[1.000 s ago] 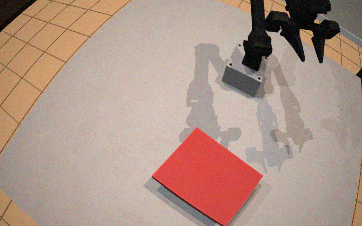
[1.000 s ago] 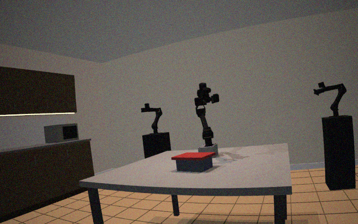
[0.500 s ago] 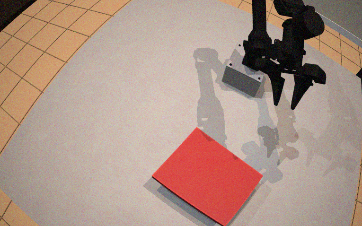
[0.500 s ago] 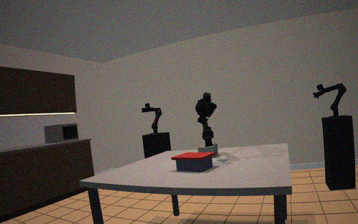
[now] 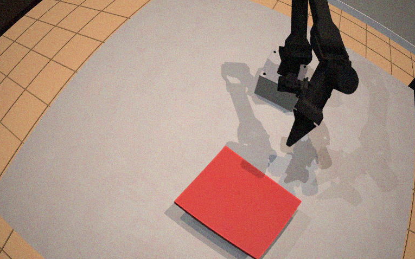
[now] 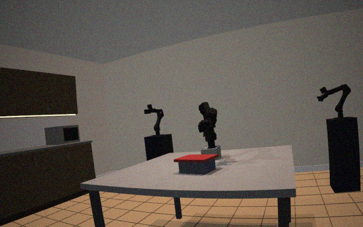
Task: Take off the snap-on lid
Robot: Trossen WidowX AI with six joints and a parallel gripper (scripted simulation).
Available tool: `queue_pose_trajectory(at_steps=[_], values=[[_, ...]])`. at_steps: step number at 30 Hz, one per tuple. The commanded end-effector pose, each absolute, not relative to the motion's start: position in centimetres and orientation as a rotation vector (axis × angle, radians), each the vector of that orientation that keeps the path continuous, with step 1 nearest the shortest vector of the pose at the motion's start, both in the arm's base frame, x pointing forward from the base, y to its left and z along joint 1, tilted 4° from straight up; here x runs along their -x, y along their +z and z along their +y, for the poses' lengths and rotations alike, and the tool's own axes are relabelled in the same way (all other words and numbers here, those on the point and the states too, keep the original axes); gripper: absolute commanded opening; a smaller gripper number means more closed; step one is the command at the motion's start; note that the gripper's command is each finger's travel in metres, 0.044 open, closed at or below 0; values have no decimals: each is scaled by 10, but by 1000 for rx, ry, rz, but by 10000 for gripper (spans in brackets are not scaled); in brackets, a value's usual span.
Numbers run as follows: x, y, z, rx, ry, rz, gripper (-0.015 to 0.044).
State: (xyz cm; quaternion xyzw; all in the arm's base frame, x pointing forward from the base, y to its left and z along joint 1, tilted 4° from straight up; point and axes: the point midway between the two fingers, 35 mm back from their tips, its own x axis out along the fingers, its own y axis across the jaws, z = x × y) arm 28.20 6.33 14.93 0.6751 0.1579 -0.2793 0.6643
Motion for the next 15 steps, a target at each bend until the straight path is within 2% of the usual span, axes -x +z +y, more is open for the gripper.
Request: queue_pose_trajectory(at_steps=[1, 9, 15], values=[[-282, 143, 60, -1581, -665, 315, 235], [-282, 140, 60, -1581, -665, 315, 235], [-286, 79, 59, -1581, -665, 315, 235]])
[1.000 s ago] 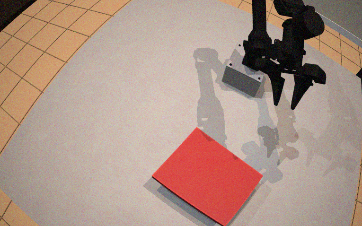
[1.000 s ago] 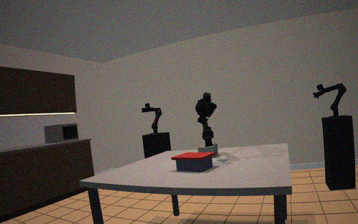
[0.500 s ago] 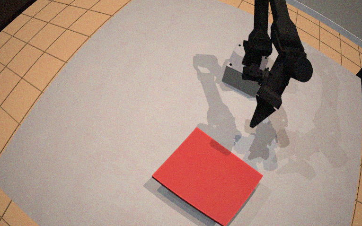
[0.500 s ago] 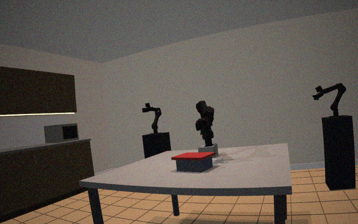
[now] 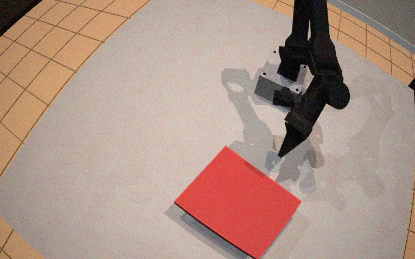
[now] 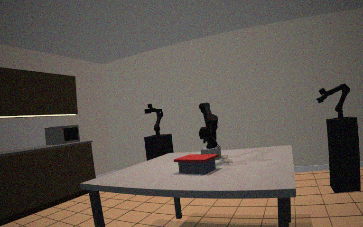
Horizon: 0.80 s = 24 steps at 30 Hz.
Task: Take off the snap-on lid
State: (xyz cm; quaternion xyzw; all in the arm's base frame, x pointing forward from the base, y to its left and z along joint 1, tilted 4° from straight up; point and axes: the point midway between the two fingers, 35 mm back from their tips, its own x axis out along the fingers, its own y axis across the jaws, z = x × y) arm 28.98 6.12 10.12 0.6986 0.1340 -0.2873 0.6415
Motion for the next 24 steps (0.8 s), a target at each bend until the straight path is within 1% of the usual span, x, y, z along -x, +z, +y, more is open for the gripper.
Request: queue_pose_trajectory(at_steps=[1, 24], values=[[-286, 79, 59, -1581, -665, 315, 235], [-310, 64, 55, -1579, -667, 316, 235]])
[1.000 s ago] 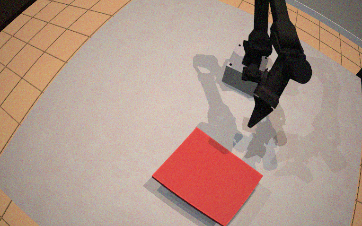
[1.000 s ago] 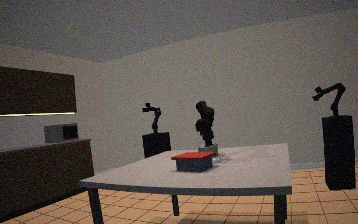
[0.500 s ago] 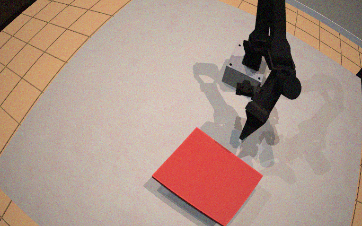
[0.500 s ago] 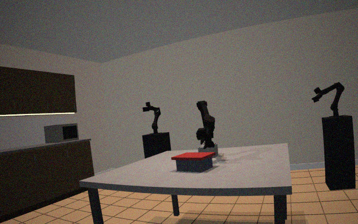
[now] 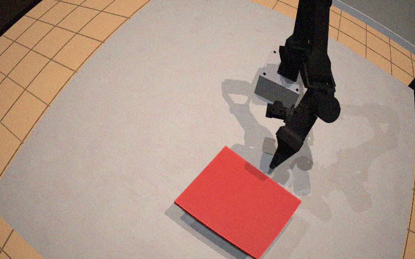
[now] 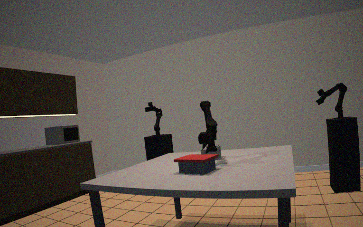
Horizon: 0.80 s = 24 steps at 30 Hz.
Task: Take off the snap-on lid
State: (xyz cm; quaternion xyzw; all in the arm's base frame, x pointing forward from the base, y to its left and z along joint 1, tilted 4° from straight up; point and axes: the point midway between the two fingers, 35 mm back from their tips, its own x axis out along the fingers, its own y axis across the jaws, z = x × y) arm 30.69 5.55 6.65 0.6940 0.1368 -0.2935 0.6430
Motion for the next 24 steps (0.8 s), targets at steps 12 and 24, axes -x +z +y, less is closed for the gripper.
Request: queue_pose_trajectory(at_steps=[12, 24], values=[[-325, 53, 52, -1578, -665, 315, 235], [-339, 41, 46, -1580, -663, 312, 235]])
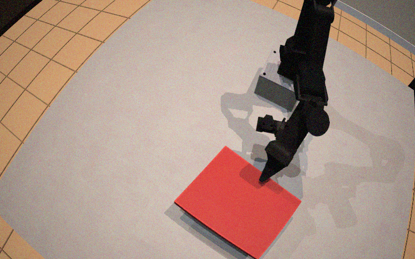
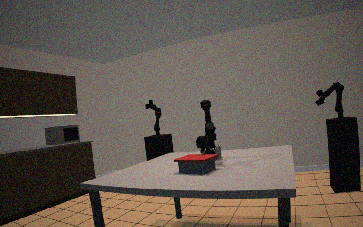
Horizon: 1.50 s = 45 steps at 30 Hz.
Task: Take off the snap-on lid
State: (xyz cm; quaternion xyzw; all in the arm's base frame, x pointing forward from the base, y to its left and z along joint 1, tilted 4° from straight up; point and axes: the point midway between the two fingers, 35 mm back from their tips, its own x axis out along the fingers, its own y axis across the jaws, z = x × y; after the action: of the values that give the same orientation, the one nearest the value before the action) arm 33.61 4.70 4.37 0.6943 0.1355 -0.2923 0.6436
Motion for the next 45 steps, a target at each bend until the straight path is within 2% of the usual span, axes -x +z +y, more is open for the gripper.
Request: queue_pose_trajectory(at_steps=[1, 4, 6, 17, 21, 45], values=[[-340, 40, 46, -1580, -663, 312, 235], [-342, 38, 45, -1580, -662, 312, 235], [-342, 38, 45, -1580, -662, 312, 183], [-342, 38, 45, -1580, -662, 312, 109], [-342, 38, 45, -1580, -662, 312, 4], [-340, 42, 45, -1581, -666, 308, 0]])
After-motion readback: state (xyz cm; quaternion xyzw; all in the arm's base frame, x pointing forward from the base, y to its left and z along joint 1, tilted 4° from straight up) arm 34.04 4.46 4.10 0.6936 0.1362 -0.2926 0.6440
